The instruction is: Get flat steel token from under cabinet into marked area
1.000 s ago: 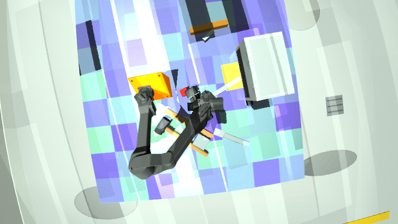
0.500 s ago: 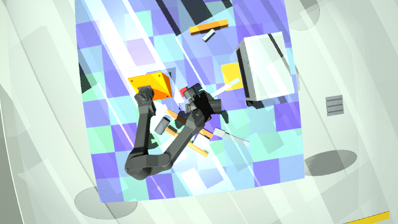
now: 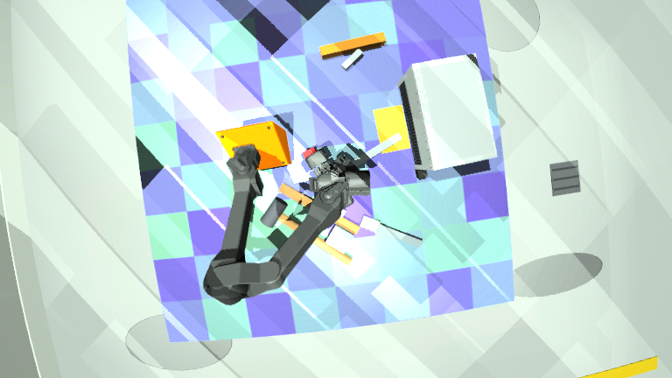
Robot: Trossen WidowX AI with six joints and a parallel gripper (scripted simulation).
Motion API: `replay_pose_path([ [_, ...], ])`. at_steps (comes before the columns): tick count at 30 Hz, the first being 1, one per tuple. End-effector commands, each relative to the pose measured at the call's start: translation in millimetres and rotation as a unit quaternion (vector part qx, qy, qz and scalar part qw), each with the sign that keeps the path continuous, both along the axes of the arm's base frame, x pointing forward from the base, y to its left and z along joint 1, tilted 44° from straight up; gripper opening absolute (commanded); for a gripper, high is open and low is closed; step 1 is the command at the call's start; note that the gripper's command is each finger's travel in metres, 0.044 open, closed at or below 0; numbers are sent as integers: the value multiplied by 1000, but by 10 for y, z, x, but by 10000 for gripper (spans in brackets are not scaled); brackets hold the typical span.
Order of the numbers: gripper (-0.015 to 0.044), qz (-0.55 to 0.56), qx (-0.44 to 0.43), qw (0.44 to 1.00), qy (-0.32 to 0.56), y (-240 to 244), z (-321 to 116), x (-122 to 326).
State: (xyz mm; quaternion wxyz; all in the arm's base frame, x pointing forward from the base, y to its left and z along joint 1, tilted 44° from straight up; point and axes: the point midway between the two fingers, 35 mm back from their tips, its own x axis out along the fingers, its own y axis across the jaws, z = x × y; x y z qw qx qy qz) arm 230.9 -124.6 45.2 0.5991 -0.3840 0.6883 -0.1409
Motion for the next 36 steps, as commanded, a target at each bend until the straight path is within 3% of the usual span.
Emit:
replay_pose_path([
  [1,0,2,-1,1000,0,-3,20,-27],
  [36,0,-91,1,992,-90,-8,32,-51],
])
